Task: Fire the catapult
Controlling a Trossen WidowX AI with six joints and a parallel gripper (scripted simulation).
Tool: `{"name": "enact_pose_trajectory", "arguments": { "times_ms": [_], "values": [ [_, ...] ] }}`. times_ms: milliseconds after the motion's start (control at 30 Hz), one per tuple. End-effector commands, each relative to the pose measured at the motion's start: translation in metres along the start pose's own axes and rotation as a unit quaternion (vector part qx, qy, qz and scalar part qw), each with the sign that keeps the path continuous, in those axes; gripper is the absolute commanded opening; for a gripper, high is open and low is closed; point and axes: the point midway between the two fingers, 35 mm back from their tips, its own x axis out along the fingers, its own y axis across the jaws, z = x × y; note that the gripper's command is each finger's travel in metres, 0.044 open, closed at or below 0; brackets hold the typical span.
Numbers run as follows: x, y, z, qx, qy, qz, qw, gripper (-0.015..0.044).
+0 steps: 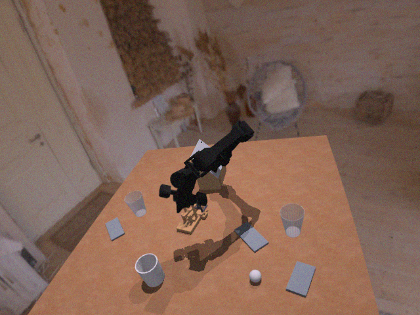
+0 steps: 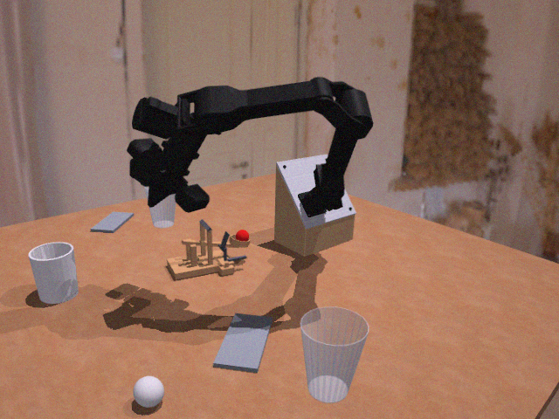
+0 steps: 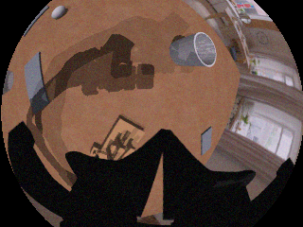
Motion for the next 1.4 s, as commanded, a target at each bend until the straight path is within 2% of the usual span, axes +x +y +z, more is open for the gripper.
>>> {"name": "enact_pose_trajectory", "arguments": {
  "times_ms": [0,567,1100,1367],
  "values": [
    [-0.001,0.015,-0.014,-0.051,0.026,-0.002,0.998,0.0],
    [-0.012,0.079,-0.084,-0.291,0.141,0.018,0.946,0.0],
    [-0.025,0.117,-0.161,-0.504,0.238,0.072,0.827,0.0],
    [-0.025,0.12,-0.168,-0.522,0.247,0.079,0.813,0.0]
  ]
}}
